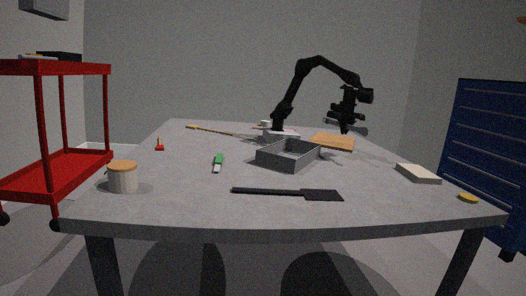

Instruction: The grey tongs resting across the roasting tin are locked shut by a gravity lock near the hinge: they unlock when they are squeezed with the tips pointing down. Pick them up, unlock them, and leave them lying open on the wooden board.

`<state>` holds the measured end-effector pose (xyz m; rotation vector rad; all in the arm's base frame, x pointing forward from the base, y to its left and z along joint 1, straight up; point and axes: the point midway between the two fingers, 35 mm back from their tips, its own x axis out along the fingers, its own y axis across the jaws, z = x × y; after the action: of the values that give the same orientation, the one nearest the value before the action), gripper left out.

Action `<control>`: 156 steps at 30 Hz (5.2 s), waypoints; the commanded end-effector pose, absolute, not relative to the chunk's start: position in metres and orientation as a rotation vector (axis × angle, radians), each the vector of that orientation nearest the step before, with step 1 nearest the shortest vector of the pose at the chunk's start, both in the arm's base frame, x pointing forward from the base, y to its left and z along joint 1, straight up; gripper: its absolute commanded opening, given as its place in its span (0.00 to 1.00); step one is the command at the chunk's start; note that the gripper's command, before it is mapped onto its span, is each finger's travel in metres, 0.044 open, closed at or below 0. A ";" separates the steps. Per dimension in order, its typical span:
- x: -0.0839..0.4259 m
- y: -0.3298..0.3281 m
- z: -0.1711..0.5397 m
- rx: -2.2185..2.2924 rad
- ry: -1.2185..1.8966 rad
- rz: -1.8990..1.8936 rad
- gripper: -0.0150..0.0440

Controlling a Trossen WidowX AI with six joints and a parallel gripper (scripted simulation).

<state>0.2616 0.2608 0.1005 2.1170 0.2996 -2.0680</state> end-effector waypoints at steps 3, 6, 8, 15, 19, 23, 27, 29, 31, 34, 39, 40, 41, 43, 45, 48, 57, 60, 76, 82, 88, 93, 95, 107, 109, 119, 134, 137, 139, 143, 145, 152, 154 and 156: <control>0.260 0.263 0.101 2.078 0.364 -2.030 0.00; 0.259 0.264 0.101 2.080 0.361 -2.032 0.00; 0.255 0.268 0.101 2.088 0.348 -2.041 0.00; 0.227 0.294 0.101 2.151 0.240 -2.111 0.00; 0.208 0.309 0.102 2.192 0.170 -2.155 0.00; 0.187 0.323 0.102 2.227 0.096 -2.197 0.00; 0.166 0.336 0.102 2.261 0.020 -2.238 0.00; 0.155 0.341 0.102 2.277 -0.020 -2.258 0.00; 0.144 0.347 0.102 2.293 -0.060 -2.277 0.00; 0.126 0.354 0.103 2.315 -0.122 -2.306 0.00; 0.097 0.365 0.103 2.351 -0.228 -2.352 0.00; 0.091 0.366 0.103 2.358 -0.250 -2.361 0.00; 0.084 0.368 0.103 2.363 -0.269 -2.368 0.00; 0.072 0.371 0.103 2.376 -0.314 -2.386 0.00; 0.060 0.374 0.103 2.387 -0.357 -2.402 0.00; 0.043 0.377 0.103 2.403 -0.421 -2.423 0.00; 0.000 0.381 0.103 2.438 -0.590 -2.476 0.00; 0.000 0.381 0.103 2.438 -0.590 -2.476 0.00; 0.003 0.377 0.106 2.147 -0.604 -2.728 0.00; 0.006 0.374 0.114 1.858 -0.564 -2.957 0.00; 0.011 0.372 0.127 1.563 -0.474 -3.172 0.00; 0.018 0.369 0.142 1.312 -0.357 -3.333 0.00; 0.021 0.367 0.149 1.211 -0.301 -3.392 0.00; 0.025 0.365 0.158 1.085 -0.222 -3.461 0.00; 0.025 0.365 0.158 1.085 -0.222 -3.461 0.00; 0.025 0.365 0.158 1.085 -0.222 -3.461 0.00; 0.025 0.365 0.158 1.085 -0.222 -3.461 0.00; 0.025 0.365 0.158 1.085 -0.222 -3.461 0.00; 0.025 0.365 0.158 1.085 -0.222 -3.461 0.00; 0.023 0.366 0.154 1.148 -0.264 -3.428 0.00; 0.020 0.367 0.149 1.215 -0.307 -3.390 0.00; 0.012 0.371 0.130 1.515 -0.456 -3.203 0.00; 0.010 0.372 0.126 1.600 -0.490 -3.145 0.00; 0.009 0.373 0.121 1.685 -0.519 -3.086 0.00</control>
<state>0.0121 0.3699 0.1270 1.5357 -0.4673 -3.1860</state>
